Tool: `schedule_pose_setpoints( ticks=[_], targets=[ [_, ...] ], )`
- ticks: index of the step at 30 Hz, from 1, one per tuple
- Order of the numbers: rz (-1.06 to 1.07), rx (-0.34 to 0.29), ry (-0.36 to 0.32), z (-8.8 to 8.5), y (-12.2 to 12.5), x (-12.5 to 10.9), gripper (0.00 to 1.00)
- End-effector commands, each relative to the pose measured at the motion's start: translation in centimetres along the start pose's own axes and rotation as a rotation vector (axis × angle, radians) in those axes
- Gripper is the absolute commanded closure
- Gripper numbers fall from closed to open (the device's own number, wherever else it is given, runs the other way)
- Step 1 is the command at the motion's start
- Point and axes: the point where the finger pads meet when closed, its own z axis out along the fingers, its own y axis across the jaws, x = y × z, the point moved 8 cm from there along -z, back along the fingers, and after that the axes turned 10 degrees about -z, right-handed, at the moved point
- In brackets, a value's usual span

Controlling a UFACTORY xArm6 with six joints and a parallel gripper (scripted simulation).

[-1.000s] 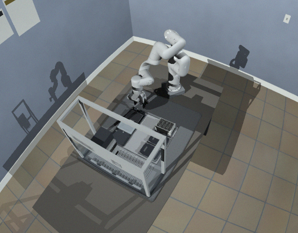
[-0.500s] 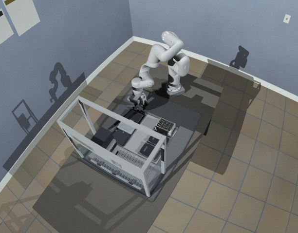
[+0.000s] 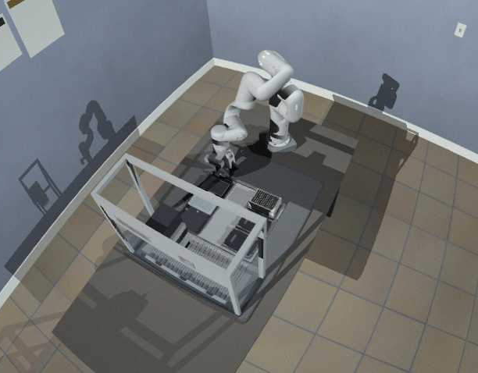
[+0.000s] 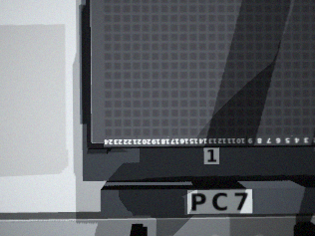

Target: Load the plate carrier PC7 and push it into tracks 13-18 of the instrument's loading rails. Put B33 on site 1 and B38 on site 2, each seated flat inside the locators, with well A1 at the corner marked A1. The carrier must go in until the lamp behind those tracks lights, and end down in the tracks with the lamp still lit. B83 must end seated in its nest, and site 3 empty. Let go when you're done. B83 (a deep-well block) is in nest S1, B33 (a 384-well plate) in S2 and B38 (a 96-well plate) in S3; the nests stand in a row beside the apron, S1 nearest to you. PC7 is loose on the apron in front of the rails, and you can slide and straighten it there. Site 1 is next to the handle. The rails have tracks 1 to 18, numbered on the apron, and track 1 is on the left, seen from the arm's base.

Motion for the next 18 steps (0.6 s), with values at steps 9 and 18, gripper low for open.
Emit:
schedule_pose_setpoints(
  ticks=[9, 18],
  targets=[
    [0.0, -0.002, 0.003, 0.6, 0.1, 0.1, 0.18],
    [0.0, -0.002, 0.003, 1.1, 0.1, 0.1, 0.18]
  ],
)
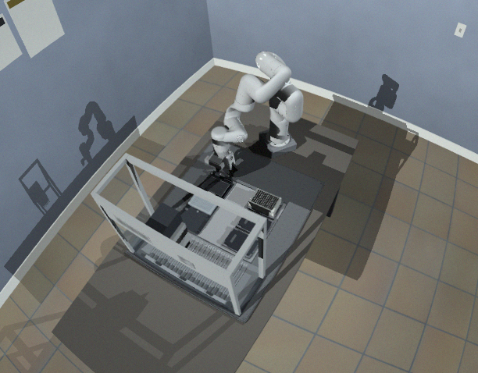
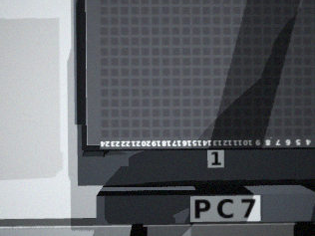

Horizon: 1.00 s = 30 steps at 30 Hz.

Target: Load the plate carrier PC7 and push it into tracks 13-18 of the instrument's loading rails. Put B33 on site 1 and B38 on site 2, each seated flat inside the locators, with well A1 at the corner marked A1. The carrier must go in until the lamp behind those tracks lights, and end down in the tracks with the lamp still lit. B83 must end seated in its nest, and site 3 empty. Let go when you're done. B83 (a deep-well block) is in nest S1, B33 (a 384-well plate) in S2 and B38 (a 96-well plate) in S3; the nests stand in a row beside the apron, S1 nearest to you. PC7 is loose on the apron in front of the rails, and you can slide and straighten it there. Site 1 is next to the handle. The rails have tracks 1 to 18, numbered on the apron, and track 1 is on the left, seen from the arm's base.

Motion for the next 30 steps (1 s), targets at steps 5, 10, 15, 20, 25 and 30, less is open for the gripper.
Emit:
schedule_pose_setpoints(
  ticks=[5, 10, 15, 20, 25, 30],
  targets=[
    [0.0, -0.002, 0.003, 0.4, 0.1, 0.1, 0.18],
    [0.0, -0.002, 0.003, 0.4, 0.1, 0.1, 0.18],
    [0.0, -0.002, 0.003, 0.4, 0.1, 0.1, 0.18],
    [0.0, -0.002, 0.003, 0.4, 0.1, 0.3, 0.18],
    [0.0, -0.002, 0.003, 0.4, 0.2, 0.8, 0.18],
    [0.0, -0.002, 0.003, 0.4, 0.3, 1.3, 0.18]
  ],
)
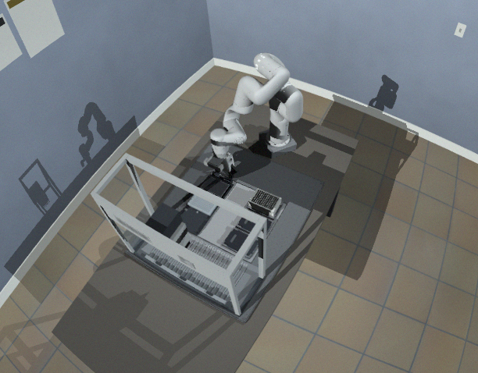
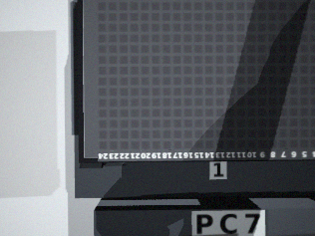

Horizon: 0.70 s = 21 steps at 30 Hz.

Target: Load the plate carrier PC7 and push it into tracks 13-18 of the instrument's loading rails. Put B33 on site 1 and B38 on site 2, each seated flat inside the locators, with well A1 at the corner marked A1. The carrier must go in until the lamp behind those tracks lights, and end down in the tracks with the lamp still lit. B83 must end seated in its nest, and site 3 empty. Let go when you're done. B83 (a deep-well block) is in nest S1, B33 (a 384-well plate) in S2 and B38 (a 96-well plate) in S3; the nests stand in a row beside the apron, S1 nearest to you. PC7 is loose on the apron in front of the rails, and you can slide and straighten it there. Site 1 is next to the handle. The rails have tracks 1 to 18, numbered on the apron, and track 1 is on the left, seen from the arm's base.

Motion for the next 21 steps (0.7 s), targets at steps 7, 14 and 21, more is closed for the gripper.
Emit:
schedule_pose_setpoints(
  ticks=[7, 14, 21],
  targets=[
    [0.0, -0.003, 0.003, -0.1, 0.2, 1.0, 0.18],
    [0.0, -0.003, 0.003, -0.1, 0.3, 1.7, 0.18],
    [0.0, -0.003, 0.004, -0.1, 0.4, 2.2, 0.18]
  ],
)
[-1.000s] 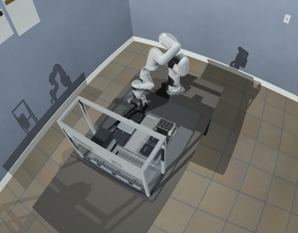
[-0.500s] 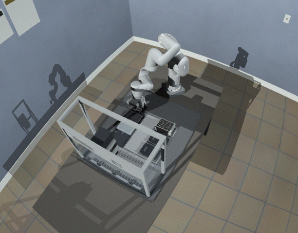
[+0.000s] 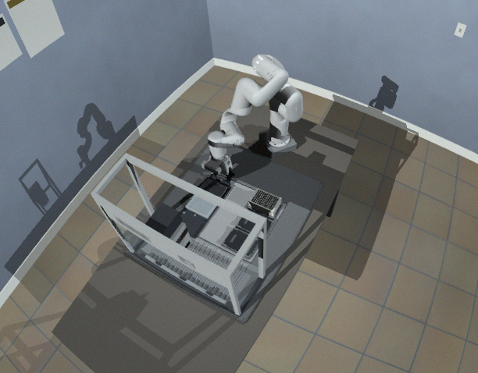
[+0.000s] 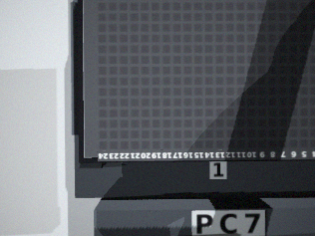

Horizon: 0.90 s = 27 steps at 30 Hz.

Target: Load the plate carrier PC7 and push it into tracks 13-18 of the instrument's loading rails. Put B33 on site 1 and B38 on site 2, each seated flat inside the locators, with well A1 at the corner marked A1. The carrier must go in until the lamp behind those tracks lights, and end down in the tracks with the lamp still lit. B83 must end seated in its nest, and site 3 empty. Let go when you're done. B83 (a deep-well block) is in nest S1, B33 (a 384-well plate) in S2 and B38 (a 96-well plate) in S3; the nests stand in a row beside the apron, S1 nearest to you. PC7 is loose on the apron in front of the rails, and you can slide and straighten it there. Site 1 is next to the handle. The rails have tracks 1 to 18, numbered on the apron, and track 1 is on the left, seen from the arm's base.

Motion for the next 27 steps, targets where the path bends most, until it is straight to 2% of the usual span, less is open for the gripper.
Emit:
schedule_pose_setpoints(
  ticks=[1, 27],
  targets=[
    [0.0, -0.002, 0.003, -0.1, 0.1, 0.4, 0.18],
    [0.0, -0.002, 0.003, -0.1, 0.5, 2.8, 0.18]
  ],
)
